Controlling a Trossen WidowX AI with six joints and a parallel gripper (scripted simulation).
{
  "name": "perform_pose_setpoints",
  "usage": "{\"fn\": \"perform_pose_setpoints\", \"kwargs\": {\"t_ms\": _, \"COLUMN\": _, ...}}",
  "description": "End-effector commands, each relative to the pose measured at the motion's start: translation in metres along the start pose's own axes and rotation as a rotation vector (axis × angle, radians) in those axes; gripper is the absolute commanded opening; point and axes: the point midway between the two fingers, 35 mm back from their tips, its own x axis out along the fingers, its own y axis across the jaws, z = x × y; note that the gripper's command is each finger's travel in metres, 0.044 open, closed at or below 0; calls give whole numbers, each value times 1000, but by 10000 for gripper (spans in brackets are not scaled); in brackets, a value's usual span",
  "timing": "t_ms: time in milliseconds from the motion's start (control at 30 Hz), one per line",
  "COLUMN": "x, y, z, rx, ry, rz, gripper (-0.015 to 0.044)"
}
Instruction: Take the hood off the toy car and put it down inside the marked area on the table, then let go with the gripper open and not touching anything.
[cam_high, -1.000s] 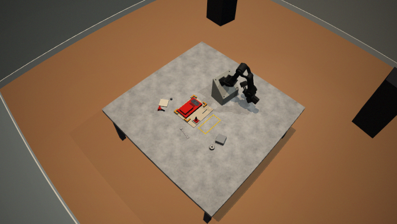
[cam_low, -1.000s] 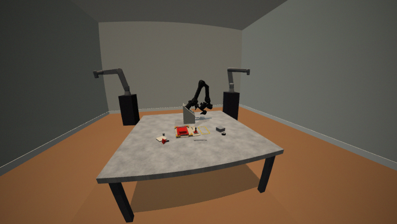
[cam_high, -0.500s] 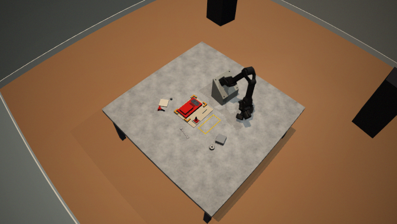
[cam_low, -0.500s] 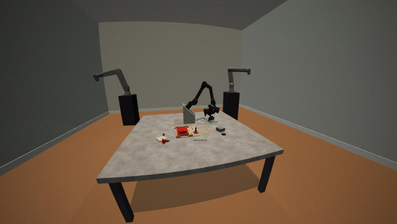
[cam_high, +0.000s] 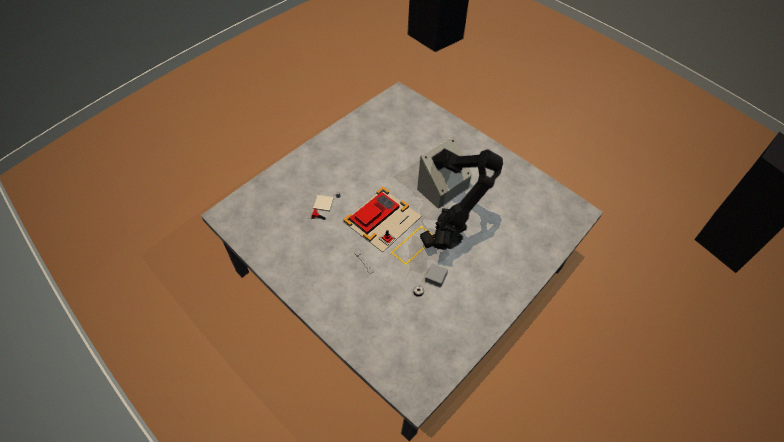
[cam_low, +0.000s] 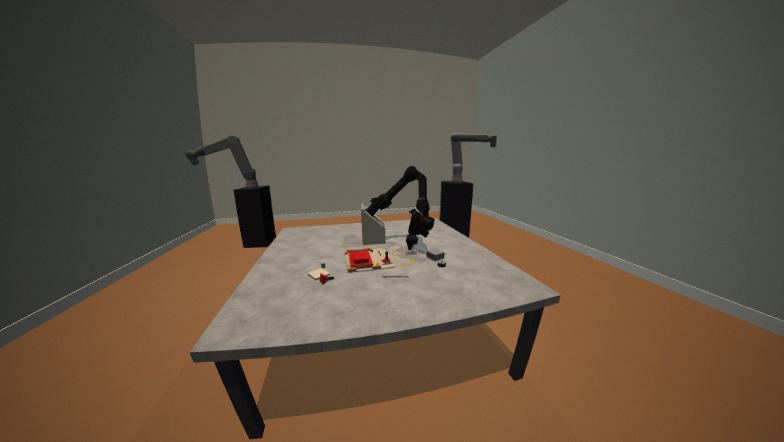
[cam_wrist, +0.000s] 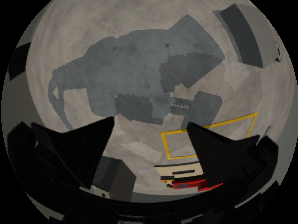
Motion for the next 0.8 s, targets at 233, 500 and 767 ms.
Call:
{"fn": "perform_pose_setpoints", "kwargs": {"t_ms": 233, "x": -37, "y": -129, "z": -77, "rx": 501, "ry": -45, "rz": -69, "gripper": 440}}
{"fn": "perform_pose_setpoints", "kwargs": {"t_ms": 500, "x": -68, "y": -197, "z": -177, "rx": 911, "ry": -146, "rz": -77, "gripper": 440}}
{"fn": "perform_pose_setpoints", "kwargs": {"t_ms": 767, "x": -87, "y": -220, "z": -254, "rx": 1182, "ry": -250, "rz": -64, "gripper": 440}}
